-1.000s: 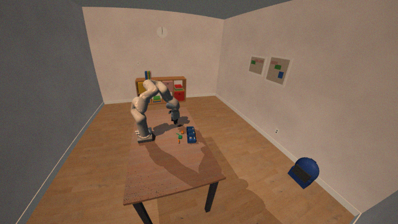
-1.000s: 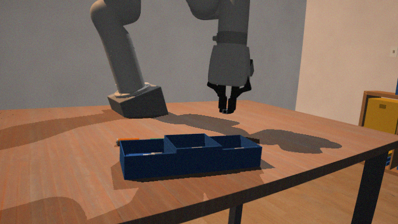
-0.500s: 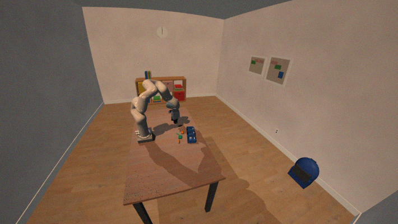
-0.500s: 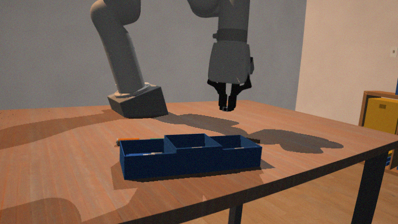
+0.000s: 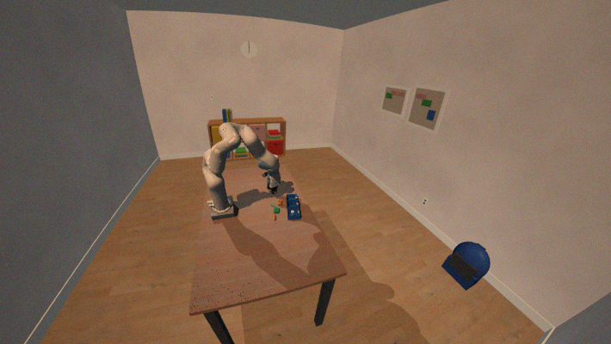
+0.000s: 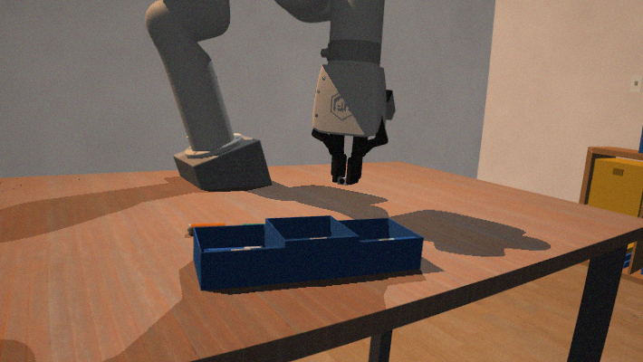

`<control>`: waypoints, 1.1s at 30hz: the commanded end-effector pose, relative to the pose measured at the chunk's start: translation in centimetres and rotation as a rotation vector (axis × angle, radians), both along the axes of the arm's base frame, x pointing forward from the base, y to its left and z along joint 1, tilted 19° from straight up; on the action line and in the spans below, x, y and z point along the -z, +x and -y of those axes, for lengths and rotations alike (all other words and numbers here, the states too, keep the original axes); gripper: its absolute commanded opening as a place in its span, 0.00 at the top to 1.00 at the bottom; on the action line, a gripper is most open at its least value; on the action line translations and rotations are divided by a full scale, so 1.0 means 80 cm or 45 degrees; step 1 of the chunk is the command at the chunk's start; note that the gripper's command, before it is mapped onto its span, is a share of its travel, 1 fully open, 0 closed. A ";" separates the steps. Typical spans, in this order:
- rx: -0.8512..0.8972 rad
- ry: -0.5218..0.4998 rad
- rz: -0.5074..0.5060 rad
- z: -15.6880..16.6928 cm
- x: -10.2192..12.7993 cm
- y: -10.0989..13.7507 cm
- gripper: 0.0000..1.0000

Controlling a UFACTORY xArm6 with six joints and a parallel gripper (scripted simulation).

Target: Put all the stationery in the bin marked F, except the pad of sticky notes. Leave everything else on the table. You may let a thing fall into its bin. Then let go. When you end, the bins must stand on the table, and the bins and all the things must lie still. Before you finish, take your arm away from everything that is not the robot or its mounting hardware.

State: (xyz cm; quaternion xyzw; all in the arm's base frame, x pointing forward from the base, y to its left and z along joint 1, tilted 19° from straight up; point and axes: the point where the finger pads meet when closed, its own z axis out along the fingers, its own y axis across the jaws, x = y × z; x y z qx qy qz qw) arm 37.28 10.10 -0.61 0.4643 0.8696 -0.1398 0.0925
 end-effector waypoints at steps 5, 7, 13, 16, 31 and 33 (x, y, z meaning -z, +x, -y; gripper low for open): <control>-0.001 0.004 0.003 0.052 -0.021 0.031 1.00; -0.001 0.004 0.003 0.065 -0.025 0.037 1.00; -0.001 0.004 0.004 0.090 -0.035 0.051 1.00; -0.001 0.003 0.004 0.109 -0.042 0.061 1.00; 0.213 0.010 0.078 0.180 -0.067 0.099 1.00; 0.284 0.013 0.103 0.192 -0.072 0.105 1.00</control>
